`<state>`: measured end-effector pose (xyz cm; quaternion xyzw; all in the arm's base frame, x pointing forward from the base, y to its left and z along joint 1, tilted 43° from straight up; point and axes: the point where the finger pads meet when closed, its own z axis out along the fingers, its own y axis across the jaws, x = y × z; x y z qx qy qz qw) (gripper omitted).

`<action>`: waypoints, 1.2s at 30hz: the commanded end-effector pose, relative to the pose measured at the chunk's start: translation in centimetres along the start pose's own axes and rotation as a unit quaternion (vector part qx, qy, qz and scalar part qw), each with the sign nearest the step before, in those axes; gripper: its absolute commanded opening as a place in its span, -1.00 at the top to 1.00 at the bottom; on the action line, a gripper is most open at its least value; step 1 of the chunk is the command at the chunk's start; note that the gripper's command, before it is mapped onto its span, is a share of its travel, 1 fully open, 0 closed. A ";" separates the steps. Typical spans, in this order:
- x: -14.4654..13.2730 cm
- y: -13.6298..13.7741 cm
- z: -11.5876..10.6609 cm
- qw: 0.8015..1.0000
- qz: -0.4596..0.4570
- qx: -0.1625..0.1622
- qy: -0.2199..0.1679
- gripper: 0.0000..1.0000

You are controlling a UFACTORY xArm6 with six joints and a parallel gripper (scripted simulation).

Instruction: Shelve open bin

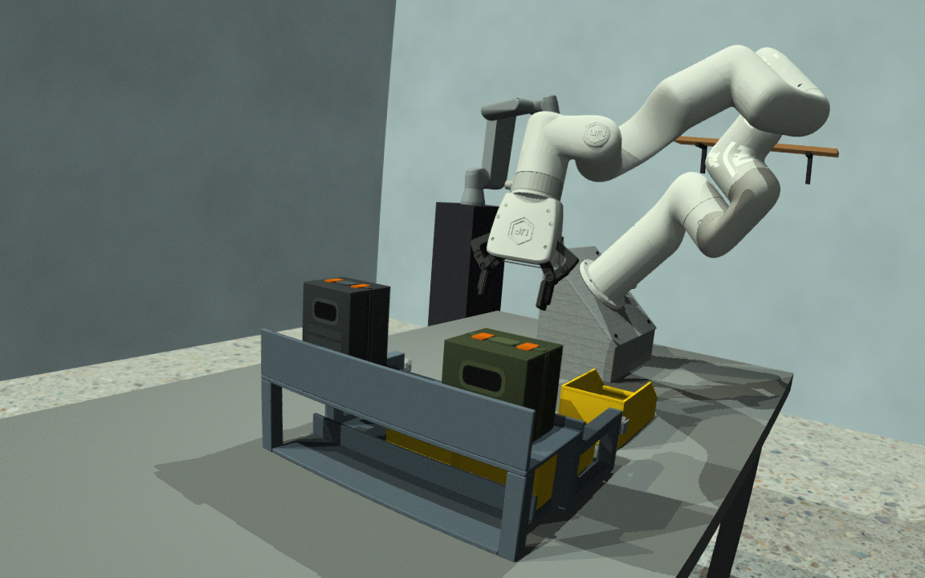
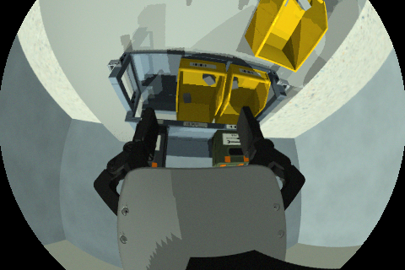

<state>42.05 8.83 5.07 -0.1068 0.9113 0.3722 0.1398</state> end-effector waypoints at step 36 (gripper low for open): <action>-0.2 2.6 0.6 0.996 0.085 0.005 -0.023 -1.00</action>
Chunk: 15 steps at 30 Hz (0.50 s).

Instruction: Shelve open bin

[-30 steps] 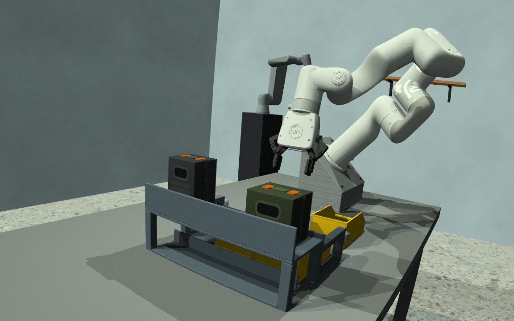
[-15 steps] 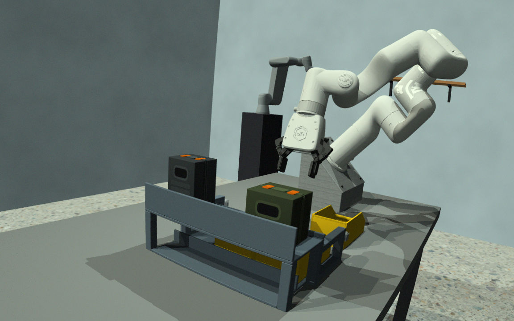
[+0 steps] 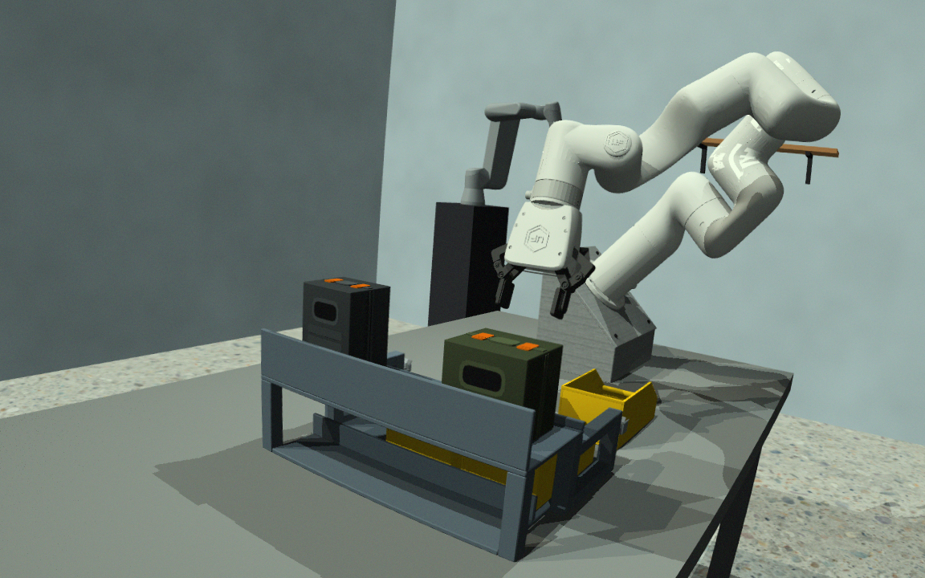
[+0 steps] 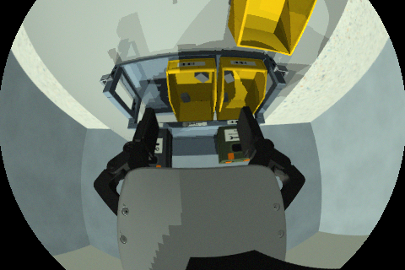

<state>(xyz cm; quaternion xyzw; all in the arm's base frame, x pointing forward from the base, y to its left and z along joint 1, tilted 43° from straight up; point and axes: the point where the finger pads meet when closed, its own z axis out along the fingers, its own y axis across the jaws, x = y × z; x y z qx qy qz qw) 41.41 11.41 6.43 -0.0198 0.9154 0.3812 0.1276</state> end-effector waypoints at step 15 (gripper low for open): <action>-0.2 -0.5 -0.2 1.000 0.000 0.000 -0.001 -1.00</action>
